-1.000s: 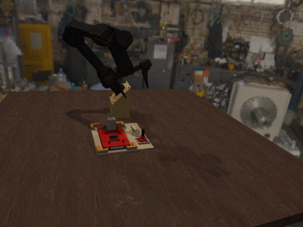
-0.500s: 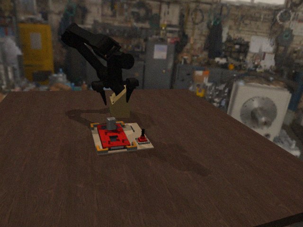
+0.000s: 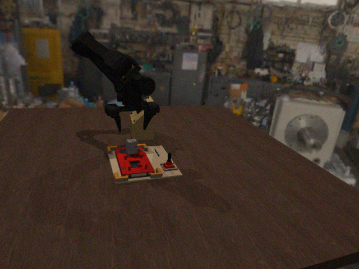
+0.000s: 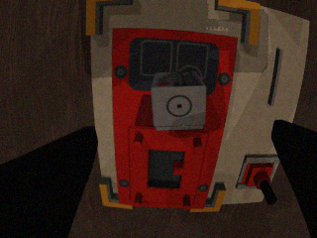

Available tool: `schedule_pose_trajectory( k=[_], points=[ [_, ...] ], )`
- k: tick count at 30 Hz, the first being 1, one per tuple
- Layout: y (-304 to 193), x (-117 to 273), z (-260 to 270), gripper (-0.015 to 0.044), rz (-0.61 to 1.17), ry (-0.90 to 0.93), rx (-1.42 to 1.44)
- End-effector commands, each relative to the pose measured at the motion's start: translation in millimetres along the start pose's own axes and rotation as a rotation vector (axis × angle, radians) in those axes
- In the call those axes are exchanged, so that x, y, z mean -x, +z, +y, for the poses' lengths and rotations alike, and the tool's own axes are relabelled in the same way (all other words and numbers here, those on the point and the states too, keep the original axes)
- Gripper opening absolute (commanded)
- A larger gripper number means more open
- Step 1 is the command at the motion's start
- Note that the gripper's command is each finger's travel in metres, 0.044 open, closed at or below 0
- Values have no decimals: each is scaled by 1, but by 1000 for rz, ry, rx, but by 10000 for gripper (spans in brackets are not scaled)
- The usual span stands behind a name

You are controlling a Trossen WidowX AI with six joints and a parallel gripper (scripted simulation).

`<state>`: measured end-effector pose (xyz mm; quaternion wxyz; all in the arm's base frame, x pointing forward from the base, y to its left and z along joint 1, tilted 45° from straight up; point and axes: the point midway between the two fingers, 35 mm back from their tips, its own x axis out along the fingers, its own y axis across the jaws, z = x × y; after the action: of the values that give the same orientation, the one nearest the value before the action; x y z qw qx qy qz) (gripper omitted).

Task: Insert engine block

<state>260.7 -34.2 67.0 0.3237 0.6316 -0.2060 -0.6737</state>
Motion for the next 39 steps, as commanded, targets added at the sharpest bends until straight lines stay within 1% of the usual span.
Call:
schedule_pose_trajectory(
  k=[1,4,10,39],
  points=[
    [-1,-8,0,440,6,8,6],
    [-2,-20,1,440,6,8,5],
    [-2,-24,1,440,3,11,6],
    [-6,-71,0,440,-64,63,20]
  ],
)
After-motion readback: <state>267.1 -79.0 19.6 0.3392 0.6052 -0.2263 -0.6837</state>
